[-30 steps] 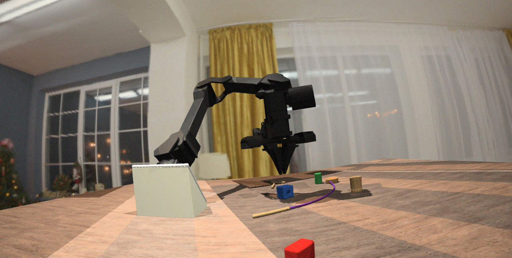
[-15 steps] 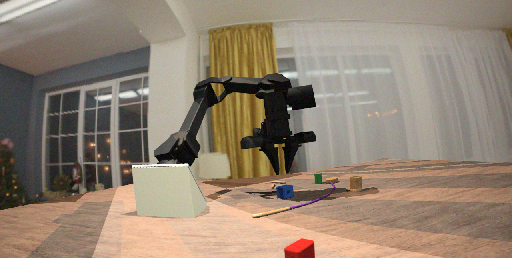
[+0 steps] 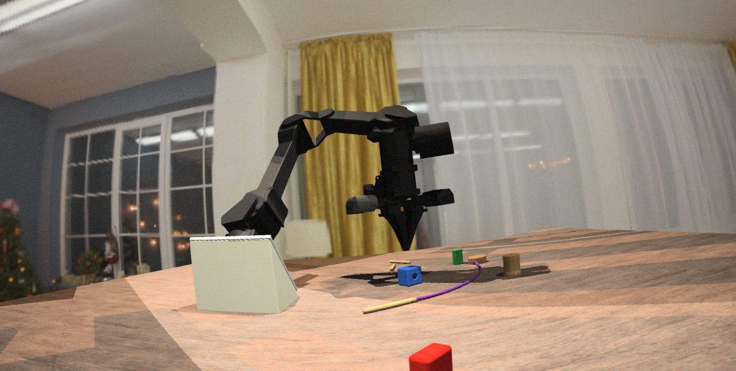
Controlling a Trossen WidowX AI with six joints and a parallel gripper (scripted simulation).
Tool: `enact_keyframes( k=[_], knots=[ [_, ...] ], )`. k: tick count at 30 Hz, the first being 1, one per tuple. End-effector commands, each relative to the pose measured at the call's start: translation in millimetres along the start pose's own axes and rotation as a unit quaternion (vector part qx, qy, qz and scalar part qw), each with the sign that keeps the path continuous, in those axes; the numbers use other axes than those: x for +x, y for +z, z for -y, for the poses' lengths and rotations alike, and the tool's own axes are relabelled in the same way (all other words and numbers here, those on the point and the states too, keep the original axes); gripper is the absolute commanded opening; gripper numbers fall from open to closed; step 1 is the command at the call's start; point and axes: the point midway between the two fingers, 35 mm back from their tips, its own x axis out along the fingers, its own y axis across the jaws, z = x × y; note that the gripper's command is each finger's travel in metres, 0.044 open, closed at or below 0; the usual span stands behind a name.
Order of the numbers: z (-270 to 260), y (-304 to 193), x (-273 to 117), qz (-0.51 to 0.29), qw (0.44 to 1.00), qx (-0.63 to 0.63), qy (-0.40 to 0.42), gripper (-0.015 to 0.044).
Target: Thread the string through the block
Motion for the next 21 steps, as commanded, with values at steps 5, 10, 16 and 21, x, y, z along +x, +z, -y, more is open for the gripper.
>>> enact_keyframes(
  k=[5, 10, 16, 21],
  knots=[
    [-2.1, -11.8, -0.4, -0.002, 0.982, 0.191, 0.0, 0.0131],
    [-6.1, -28.5, -0.9, -0.004, 0.893, 0.449, -0.001, 0.0263],
    [-12.1, -48.0, -1.4, -0.005, 0.7, 0.714, -0.004, 0.042],
    [-18.2, -63.9, -1.8, -0.005, 0.481, 0.877, -0.005, 0.044]
  ],
)
